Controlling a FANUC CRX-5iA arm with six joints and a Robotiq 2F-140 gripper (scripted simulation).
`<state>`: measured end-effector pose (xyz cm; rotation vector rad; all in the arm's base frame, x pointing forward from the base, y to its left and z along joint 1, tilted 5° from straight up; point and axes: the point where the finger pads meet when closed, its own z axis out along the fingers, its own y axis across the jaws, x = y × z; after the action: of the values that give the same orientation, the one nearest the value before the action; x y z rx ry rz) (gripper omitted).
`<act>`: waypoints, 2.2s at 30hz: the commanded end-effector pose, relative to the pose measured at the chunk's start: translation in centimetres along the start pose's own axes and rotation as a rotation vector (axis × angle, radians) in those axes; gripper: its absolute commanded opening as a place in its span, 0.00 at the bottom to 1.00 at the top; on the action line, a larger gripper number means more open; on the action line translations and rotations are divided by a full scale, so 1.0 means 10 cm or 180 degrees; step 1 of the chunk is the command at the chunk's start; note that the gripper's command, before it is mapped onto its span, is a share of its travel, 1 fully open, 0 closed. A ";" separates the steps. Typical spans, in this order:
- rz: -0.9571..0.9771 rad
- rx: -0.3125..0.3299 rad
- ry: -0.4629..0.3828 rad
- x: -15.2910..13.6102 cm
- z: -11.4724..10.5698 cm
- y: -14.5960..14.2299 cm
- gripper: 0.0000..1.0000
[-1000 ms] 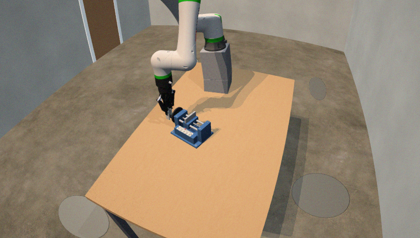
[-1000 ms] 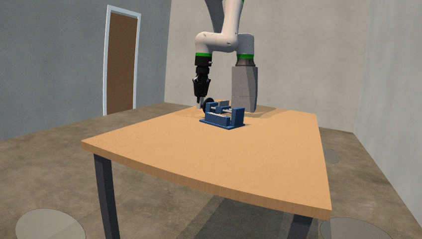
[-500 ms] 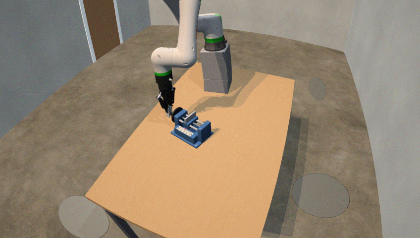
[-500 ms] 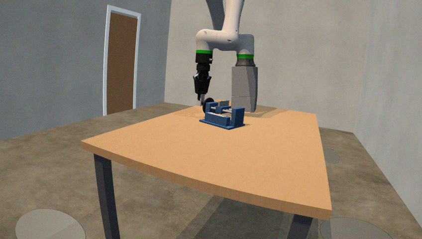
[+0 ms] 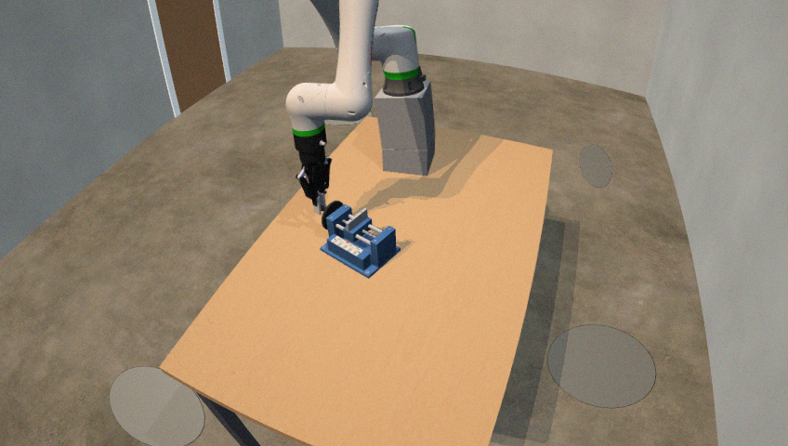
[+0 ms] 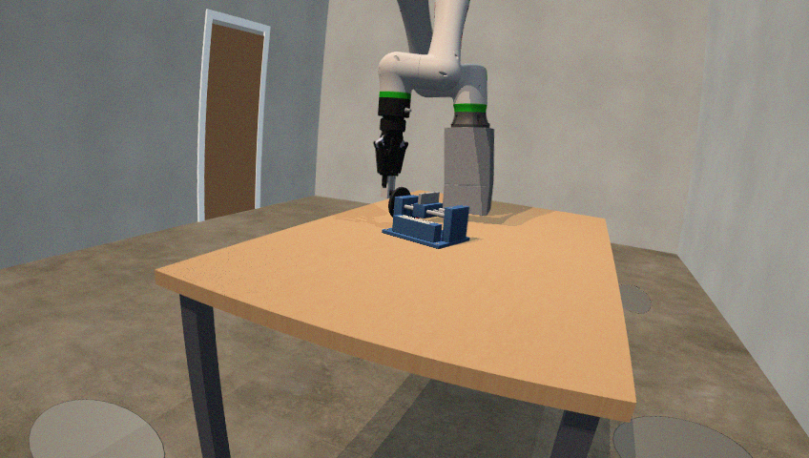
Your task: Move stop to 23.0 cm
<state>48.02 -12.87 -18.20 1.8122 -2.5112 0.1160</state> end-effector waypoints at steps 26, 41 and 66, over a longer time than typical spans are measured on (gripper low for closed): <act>0.0001 -0.0001 0.0001 0.00 0.03 0.43 0.04; 0.0001 -0.0001 0.0001 0.00 0.32 0.55 0.04; 0.0001 -0.0001 0.0001 0.00 0.64 0.20 0.04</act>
<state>45.72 -12.64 -24.68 1.8112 -2.5109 0.1158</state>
